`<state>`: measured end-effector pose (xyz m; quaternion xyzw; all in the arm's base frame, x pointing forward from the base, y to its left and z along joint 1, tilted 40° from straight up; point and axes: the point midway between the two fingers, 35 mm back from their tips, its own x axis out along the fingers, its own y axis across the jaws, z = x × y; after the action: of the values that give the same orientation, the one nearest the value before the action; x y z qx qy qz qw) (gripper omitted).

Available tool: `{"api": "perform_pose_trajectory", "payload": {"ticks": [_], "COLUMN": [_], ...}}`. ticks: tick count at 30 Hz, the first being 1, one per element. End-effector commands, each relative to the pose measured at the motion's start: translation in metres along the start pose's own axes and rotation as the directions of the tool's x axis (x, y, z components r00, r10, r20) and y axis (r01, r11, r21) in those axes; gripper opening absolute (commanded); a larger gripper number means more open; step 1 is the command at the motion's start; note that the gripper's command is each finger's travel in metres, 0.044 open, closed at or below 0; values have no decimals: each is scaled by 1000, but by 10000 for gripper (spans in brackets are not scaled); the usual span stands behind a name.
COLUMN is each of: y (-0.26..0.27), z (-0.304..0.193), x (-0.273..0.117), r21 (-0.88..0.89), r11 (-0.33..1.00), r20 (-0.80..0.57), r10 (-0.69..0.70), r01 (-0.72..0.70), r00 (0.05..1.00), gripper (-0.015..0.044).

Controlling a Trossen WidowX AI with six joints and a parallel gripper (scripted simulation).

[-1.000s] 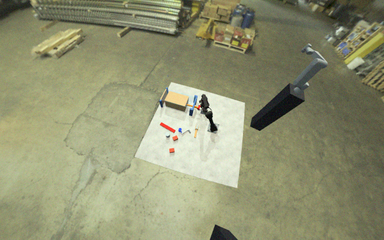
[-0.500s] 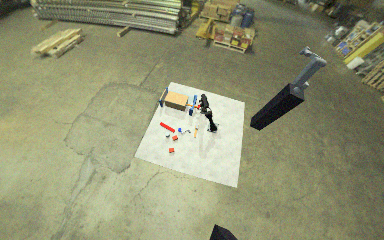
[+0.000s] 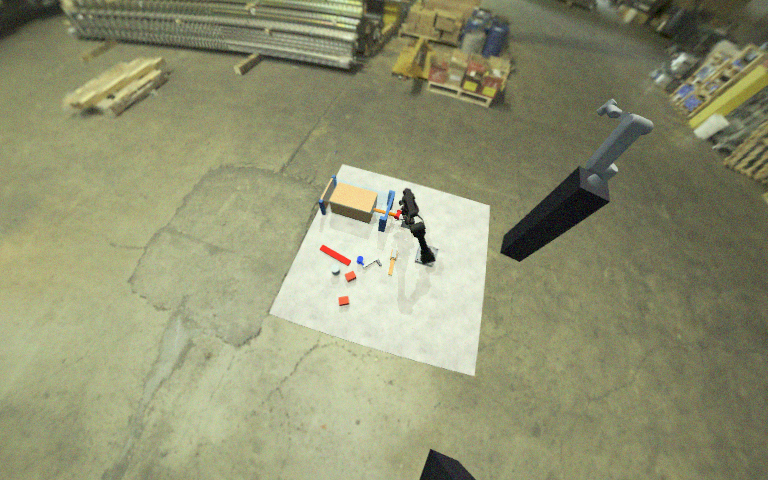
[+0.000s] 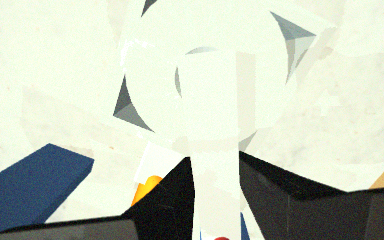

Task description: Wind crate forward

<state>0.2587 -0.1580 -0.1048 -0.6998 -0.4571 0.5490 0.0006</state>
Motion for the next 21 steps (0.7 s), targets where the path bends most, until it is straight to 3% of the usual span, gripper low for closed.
{"api": "perform_pose_trajectory", "payload": {"ticks": [1,21], "y": [0,1], "z": [0,0], "x": [4,4], "r21": [-16,6], "r11": [1000,1000], "r20": [4,4], "r10": [-6,-4], "r01": [6,4], "r00": [1000,1000], "gripper": [0,0]}}
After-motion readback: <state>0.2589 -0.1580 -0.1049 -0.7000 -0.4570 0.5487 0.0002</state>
